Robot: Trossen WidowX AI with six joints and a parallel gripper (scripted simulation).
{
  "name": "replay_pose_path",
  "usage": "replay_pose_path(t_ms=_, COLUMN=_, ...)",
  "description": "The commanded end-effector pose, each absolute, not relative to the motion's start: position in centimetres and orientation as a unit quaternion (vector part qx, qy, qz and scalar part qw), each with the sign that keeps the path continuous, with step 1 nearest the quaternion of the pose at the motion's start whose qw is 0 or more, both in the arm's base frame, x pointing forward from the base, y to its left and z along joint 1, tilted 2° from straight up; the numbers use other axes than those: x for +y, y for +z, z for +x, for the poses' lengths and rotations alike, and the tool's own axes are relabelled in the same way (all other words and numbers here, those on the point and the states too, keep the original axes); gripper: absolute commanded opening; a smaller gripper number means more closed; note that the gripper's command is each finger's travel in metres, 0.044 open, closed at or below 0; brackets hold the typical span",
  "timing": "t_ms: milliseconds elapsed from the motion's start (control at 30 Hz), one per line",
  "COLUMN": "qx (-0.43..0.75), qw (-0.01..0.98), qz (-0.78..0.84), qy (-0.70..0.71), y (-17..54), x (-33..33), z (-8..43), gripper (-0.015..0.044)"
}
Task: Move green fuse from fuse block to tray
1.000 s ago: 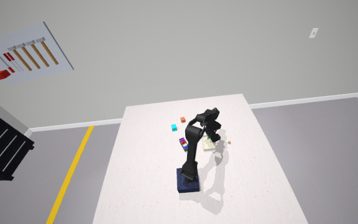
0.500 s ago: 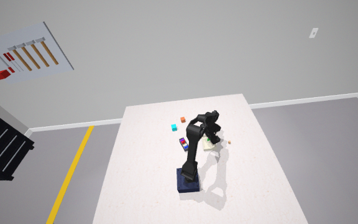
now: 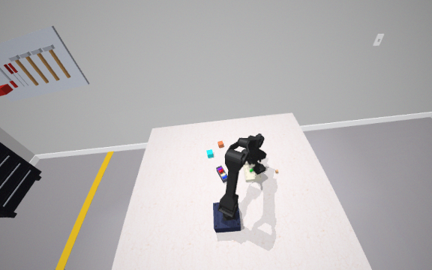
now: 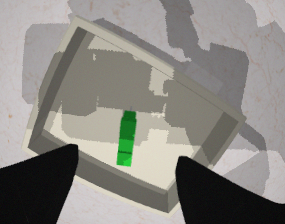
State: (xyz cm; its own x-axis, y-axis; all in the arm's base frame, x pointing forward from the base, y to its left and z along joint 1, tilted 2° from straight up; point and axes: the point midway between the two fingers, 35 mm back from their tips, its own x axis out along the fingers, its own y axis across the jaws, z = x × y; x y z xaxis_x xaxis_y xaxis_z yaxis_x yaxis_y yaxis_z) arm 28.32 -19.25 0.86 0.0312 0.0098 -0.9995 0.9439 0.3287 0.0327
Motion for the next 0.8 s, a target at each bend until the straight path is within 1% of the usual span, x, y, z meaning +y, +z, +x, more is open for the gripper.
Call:
replay_pose_path(t_ms=0, qx=0.569, qw=0.584, qz=0.419, qy=-0.400, y=1.2, x=-19.3, z=28.3, gripper=0.0330)
replay_pose_path(t_ms=133, qx=0.570, qw=0.584, qz=0.417, qy=-0.400, y=4.6, x=-19.3, z=28.2, gripper=0.0330)
replay_pose_path(t_ms=767, qx=0.569, qw=0.583, qz=0.419, qy=-0.401, y=4.5, x=-19.3, z=28.2, gripper=0.0330)
